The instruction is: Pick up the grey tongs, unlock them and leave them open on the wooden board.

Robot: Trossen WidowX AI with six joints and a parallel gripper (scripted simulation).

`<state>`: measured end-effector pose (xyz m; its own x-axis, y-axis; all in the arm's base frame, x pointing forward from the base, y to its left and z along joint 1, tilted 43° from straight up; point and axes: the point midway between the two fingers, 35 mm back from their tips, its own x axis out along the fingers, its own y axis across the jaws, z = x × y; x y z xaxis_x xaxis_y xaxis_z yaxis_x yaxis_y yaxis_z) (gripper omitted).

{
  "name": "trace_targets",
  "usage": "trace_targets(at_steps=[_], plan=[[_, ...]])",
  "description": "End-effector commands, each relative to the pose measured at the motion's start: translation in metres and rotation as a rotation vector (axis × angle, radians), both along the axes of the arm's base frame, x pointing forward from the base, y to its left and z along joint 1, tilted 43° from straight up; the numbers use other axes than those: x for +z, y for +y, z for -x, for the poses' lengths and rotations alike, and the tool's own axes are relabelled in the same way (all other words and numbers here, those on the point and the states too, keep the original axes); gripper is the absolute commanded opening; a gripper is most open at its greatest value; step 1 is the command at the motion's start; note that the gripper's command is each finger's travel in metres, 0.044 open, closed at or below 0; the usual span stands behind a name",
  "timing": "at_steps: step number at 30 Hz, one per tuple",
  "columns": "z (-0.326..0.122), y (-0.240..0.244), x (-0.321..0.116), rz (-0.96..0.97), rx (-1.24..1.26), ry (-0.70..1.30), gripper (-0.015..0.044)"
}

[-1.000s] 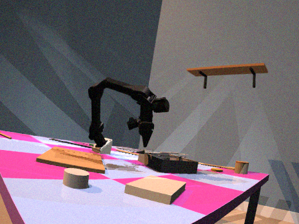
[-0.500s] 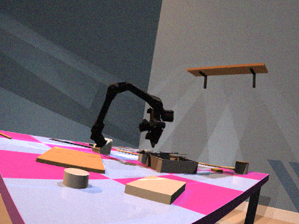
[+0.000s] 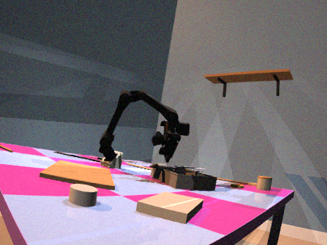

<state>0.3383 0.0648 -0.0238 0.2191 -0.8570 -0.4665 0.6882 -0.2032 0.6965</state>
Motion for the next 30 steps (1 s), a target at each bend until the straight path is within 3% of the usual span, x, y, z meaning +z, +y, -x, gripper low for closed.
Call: trace_targets(at_steps=[1,30], plan=[[-0.002,-0.002,-0.001,0.004,0.006,0.002,0.0260],[-0.015,-0.041,-0.024,0.000,0.009,0.002,0.0260]])
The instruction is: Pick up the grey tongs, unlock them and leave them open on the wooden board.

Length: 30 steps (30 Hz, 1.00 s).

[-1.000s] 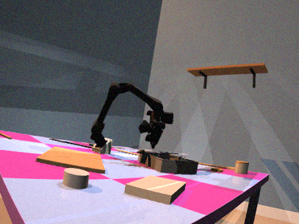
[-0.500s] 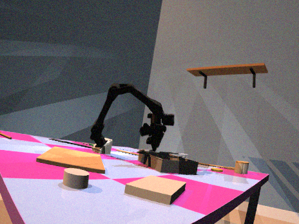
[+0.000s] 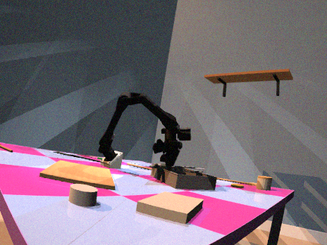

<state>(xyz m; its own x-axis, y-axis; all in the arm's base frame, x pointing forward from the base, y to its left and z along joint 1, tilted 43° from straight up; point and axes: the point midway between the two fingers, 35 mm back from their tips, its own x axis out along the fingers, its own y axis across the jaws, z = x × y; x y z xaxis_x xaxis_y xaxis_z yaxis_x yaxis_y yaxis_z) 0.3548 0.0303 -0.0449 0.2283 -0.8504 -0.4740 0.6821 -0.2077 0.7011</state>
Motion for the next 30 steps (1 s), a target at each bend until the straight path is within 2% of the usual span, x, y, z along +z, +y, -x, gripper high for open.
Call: trace_targets(at_steps=[1,22,25,30], plan=[[0.001,-0.008,-0.004,0.012,0.004,0.012,0.0260],[-0.003,-0.035,-0.015,0.022,0.000,0.010,0.0260],[-0.006,-0.031,-0.013,0.010,-0.004,-0.002,0.0181],[-0.006,-0.031,-0.013,0.010,-0.004,-0.002,0.0148]])
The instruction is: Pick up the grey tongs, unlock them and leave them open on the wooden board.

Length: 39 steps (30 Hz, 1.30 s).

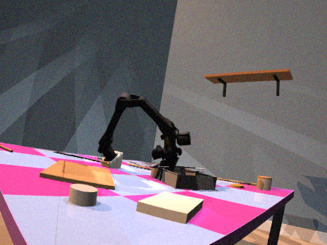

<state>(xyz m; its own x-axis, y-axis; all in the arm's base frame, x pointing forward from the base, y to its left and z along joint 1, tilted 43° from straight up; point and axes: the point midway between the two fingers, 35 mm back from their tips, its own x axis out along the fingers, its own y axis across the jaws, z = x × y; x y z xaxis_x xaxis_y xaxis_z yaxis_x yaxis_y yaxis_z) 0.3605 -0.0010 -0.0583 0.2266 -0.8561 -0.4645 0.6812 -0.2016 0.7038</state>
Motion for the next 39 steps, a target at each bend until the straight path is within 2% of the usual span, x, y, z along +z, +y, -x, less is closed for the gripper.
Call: trace_targets(at_steps=[1,16,23,30,39], plan=[[0.000,0.000,0.000,-0.001,-0.001,-0.002,0.0141],[0.000,0.000,0.000,-0.001,-0.001,-0.002,0.0041],[-0.002,0.005,0.005,-0.001,-0.001,0.000,-0.0143],[-0.011,0.048,0.055,0.007,0.003,0.011,-0.0150],[-0.012,0.050,0.057,0.008,0.003,0.011,-0.0150]])
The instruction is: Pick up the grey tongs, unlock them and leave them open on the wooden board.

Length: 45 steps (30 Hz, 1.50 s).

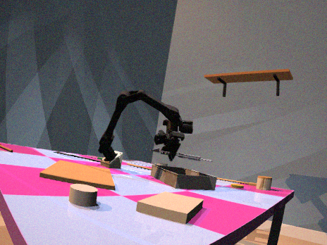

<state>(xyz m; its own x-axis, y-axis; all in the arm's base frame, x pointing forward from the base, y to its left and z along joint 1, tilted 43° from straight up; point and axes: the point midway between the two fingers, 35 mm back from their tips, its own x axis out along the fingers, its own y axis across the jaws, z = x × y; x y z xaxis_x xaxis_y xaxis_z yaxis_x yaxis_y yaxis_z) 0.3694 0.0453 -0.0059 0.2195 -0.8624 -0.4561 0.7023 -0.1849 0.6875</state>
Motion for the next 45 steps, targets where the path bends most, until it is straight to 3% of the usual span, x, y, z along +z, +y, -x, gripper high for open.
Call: trace_targets(at_steps=[1,8,22,34,45], plan=[[-0.003,0.003,0.004,-0.010,-0.004,-0.017,-0.0150],[-0.002,0.003,0.003,-0.038,-0.020,0.031,-0.0150],[0.010,0.007,-0.002,-0.336,-0.126,0.418,-0.0150],[0.013,0.004,-0.001,-0.341,-0.133,0.434,-0.0150],[0.000,-0.032,0.058,-0.341,0.005,0.568,-0.0150]])
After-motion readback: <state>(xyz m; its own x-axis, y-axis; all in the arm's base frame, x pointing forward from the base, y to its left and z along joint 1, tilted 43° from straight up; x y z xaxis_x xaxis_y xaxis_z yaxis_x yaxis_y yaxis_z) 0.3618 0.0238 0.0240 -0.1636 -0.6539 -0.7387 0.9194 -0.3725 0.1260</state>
